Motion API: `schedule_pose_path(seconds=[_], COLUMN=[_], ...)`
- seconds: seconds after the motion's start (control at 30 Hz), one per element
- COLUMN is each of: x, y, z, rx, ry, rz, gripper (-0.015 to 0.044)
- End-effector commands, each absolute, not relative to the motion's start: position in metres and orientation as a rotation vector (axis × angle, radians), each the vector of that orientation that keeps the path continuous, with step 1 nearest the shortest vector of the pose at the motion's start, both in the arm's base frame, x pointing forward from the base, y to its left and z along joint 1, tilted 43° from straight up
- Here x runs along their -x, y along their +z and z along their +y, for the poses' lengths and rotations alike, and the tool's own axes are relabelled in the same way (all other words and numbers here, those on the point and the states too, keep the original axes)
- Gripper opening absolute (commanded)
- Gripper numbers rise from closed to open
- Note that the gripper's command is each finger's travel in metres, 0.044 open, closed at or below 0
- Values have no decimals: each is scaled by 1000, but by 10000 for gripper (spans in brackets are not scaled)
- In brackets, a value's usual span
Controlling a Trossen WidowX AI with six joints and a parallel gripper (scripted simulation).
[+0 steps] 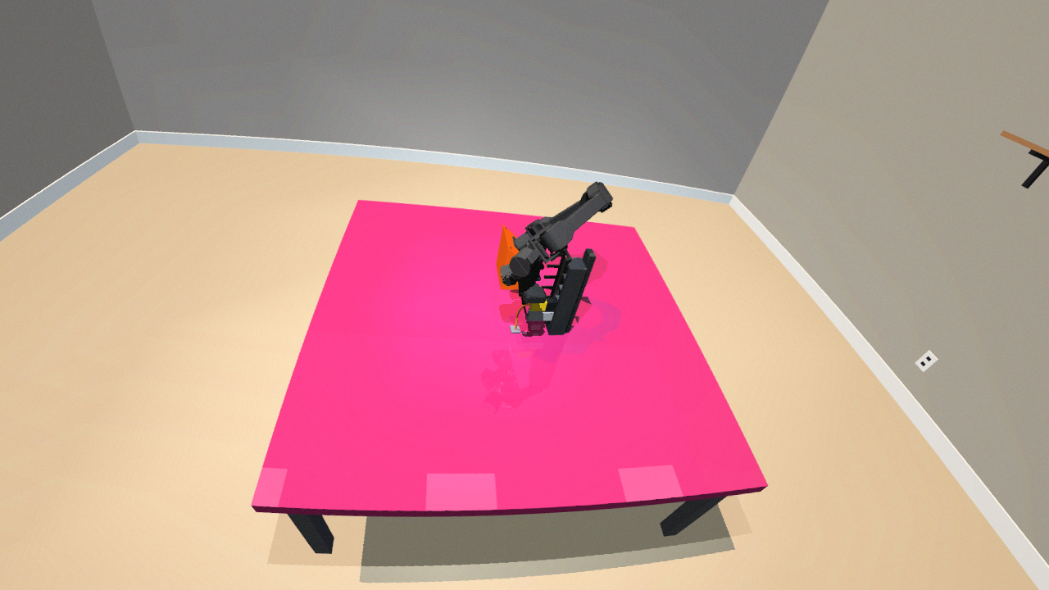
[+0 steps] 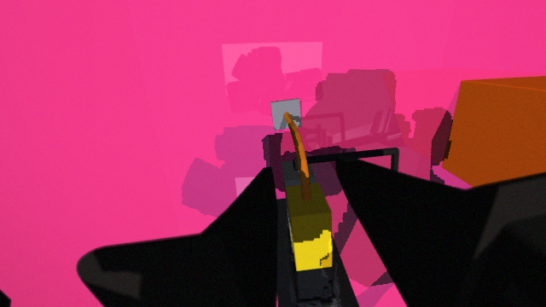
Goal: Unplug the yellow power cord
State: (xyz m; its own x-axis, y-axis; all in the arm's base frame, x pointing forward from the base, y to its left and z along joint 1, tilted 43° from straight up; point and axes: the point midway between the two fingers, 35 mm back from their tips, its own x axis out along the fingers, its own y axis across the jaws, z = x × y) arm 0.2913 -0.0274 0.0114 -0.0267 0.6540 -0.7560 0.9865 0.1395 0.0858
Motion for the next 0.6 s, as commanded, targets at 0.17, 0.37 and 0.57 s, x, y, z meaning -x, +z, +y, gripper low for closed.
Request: schedule_pose_path(seconds=[0.17, 0.37, 0.57], x=[-288, -287, -286], y=[10, 16, 22], z=[-22, -16, -9], rx=[-1617, -1617, -1617], ry=[-665, -666, -665], rz=[1783, 1783, 1783], gripper=[160, 160, 160])
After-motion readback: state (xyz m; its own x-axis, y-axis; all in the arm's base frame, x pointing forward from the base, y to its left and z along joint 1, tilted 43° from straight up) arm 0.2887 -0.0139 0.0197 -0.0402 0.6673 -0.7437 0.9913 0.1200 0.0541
